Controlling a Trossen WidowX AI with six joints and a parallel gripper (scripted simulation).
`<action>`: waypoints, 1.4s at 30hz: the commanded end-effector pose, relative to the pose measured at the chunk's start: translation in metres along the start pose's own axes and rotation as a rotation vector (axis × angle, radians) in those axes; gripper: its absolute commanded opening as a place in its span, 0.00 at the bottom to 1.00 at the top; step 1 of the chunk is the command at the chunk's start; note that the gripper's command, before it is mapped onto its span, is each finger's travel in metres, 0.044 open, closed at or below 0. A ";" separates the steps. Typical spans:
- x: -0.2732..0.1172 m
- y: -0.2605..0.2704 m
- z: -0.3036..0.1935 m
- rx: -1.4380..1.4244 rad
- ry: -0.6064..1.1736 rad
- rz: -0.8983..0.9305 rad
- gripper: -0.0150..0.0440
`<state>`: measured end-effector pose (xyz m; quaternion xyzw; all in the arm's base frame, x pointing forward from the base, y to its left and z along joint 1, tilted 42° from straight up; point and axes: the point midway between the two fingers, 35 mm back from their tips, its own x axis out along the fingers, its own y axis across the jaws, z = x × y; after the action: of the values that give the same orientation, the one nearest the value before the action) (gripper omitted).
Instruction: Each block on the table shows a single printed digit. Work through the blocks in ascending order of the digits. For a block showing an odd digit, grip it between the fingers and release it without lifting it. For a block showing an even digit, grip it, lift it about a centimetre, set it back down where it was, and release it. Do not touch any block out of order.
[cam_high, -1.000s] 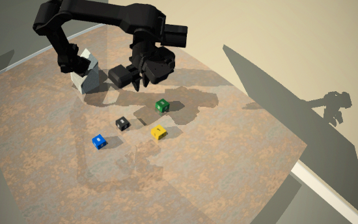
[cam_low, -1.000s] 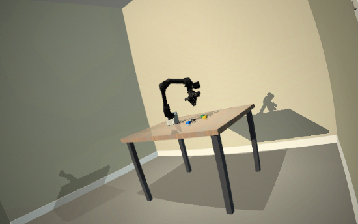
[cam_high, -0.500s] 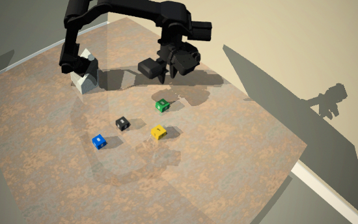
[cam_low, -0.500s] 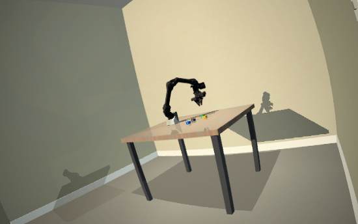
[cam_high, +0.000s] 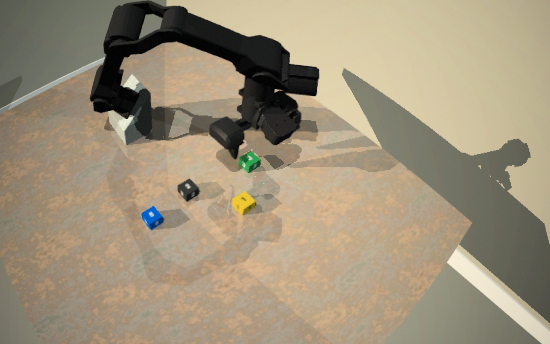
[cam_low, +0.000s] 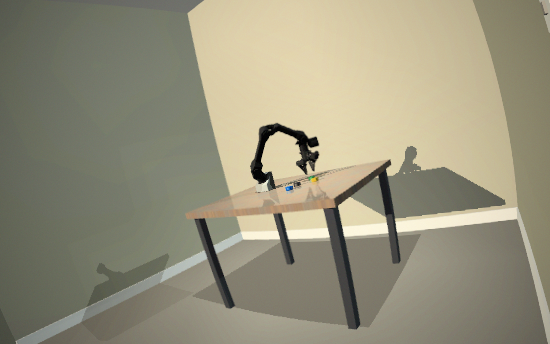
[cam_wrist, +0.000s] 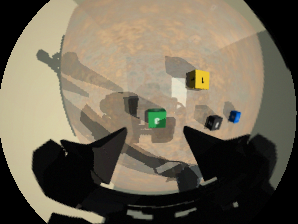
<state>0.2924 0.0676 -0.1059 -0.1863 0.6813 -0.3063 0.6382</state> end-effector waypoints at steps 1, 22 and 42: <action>0.010 -0.002 -0.001 -0.007 0.002 -0.009 0.93; 0.034 -0.002 -0.001 -0.006 0.002 -0.010 0.75; 0.034 -0.002 -0.001 -0.006 0.002 -0.010 0.46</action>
<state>0.2863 0.0447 -0.1302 -0.1880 0.6828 -0.3083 0.6351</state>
